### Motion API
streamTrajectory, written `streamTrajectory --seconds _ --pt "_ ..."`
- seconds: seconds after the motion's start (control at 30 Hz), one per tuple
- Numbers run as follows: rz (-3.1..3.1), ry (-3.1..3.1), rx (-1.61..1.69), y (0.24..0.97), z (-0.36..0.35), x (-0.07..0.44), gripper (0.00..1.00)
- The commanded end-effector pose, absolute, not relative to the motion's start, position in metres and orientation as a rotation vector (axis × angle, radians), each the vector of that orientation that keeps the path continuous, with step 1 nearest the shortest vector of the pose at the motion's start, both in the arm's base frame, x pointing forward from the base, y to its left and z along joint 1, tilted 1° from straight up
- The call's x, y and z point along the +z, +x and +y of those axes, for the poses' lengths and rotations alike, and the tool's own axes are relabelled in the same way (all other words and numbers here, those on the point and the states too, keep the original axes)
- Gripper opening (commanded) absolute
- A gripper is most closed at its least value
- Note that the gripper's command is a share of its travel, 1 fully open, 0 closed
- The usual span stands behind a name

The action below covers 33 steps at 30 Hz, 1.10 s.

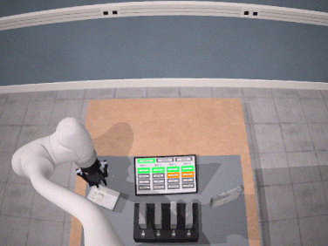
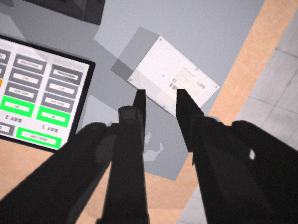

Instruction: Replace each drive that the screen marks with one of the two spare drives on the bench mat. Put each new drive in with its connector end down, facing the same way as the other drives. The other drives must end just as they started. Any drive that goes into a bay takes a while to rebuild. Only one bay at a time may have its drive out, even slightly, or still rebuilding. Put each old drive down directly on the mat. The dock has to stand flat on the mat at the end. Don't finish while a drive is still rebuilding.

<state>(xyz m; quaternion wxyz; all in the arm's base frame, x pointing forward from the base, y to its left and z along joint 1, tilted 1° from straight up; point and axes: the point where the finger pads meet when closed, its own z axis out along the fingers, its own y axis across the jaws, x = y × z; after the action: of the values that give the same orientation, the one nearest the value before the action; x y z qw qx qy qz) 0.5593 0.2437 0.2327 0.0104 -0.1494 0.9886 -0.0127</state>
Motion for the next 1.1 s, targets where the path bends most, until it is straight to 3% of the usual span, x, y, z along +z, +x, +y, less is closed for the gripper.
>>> streamTrajectory --seconds 0.0,0.47,1.07 --pt "2.994 -0.891 -0.022 0.5599 0.2451 0.233 0.89" --pt "2.605 -1.74 0.012 0.5599 0.2451 0.233 0.89" --pt "2.59 -1.764 0.017 0.5599 0.2451 0.2328 0.89"
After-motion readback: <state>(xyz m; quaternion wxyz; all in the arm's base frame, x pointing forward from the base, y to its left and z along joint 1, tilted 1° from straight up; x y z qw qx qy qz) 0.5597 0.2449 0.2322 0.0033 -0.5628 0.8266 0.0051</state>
